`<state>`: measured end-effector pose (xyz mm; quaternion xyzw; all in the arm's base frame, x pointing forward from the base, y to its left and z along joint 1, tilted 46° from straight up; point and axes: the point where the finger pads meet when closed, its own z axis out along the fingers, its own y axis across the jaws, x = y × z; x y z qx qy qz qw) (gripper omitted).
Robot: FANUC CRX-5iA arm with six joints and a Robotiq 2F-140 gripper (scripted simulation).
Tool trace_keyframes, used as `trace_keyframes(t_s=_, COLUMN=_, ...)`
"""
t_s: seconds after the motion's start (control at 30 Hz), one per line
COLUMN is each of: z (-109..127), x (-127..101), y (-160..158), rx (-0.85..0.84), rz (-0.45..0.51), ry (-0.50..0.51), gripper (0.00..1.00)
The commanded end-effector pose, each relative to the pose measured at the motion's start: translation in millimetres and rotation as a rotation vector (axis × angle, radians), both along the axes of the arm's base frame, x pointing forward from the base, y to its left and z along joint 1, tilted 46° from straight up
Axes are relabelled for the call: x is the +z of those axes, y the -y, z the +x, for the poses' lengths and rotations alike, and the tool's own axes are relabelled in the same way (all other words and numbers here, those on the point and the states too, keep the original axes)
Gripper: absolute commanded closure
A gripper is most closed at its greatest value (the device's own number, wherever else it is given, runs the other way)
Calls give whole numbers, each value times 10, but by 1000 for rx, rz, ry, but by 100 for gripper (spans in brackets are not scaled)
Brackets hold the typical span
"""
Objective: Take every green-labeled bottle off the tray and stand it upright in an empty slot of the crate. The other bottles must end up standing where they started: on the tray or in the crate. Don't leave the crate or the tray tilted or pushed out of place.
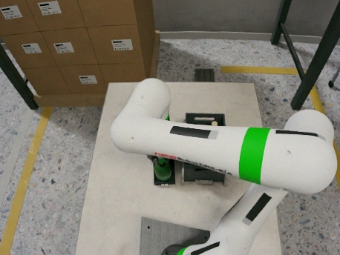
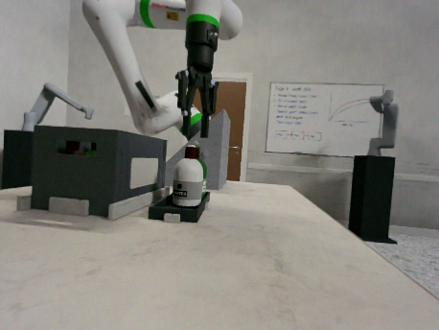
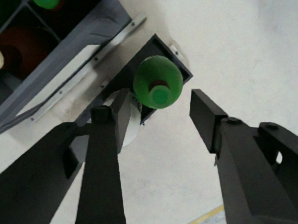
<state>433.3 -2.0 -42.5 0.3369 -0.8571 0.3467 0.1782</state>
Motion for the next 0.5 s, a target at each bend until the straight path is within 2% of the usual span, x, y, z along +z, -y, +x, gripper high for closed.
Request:
trace_keyframes(t_s=0.0, z=7, x=-12, y=7, rx=2, rz=1, ry=1, gripper=56)
trace_keyframes(t_s=0.47, z=4, x=-58, y=54, rx=2, rz=1, ry=1, gripper=56)
